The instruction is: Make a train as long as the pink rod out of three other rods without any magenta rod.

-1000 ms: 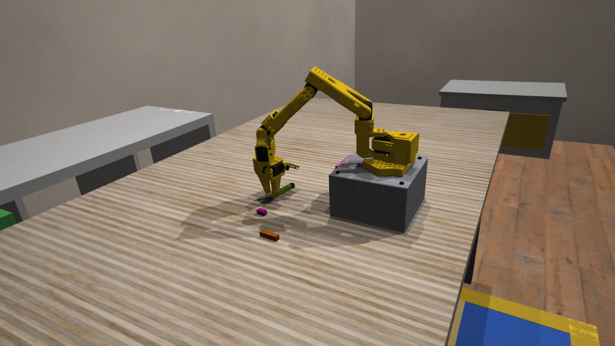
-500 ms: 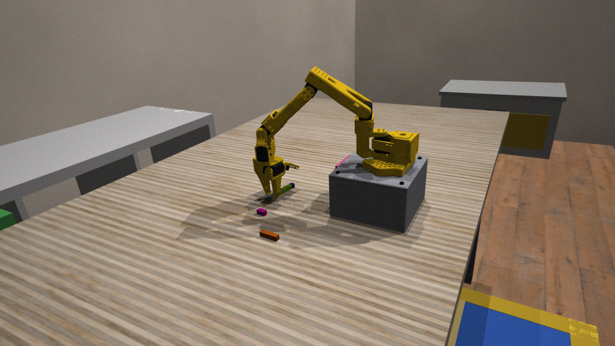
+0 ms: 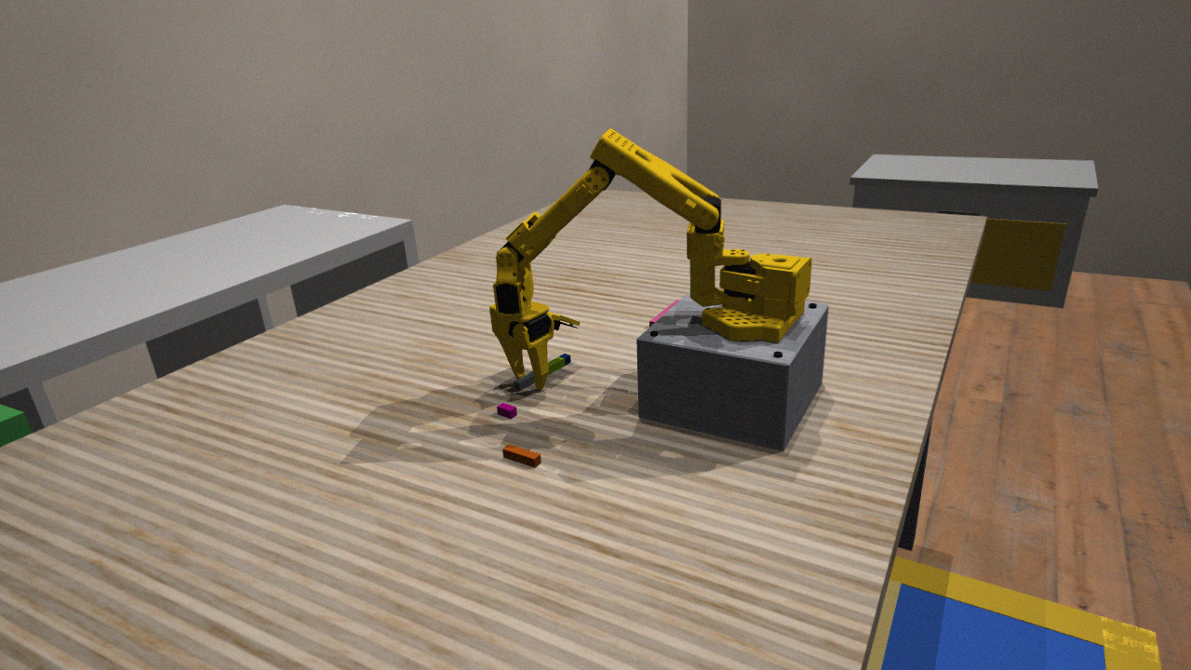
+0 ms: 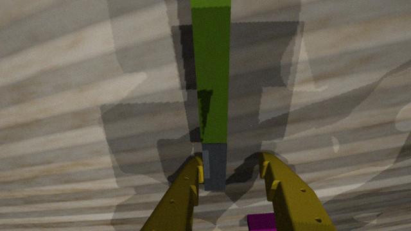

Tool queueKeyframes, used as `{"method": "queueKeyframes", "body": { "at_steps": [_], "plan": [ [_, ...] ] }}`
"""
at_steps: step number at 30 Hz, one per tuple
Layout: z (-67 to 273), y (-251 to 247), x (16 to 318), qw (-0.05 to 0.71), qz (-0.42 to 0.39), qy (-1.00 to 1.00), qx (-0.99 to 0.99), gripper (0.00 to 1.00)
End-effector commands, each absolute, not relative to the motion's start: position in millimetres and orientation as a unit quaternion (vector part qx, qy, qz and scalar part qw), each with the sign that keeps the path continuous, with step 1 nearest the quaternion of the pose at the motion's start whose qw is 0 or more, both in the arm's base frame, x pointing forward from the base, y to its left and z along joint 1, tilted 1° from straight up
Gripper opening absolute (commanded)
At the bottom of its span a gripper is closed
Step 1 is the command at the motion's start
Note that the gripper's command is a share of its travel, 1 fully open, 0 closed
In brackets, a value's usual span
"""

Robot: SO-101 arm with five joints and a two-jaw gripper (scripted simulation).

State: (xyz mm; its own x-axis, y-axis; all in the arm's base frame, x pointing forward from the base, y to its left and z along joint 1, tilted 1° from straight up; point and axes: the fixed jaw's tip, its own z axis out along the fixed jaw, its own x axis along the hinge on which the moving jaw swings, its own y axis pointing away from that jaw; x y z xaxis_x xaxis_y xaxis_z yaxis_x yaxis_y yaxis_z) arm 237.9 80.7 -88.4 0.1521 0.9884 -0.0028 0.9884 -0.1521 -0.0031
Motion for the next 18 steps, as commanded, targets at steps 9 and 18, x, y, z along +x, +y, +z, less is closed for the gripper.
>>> {"method": "queueKeyframes", "body": {
  "at_steps": [9, 18],
  "plan": [
    [-85.6, 78.7, 240.0, -0.001, -0.002, -0.651, -0.759, 0.17],
    [-82.9, 77.5, 247.1, -0.001, -0.002, -0.651, -0.759, 0.17]
  ]
}}
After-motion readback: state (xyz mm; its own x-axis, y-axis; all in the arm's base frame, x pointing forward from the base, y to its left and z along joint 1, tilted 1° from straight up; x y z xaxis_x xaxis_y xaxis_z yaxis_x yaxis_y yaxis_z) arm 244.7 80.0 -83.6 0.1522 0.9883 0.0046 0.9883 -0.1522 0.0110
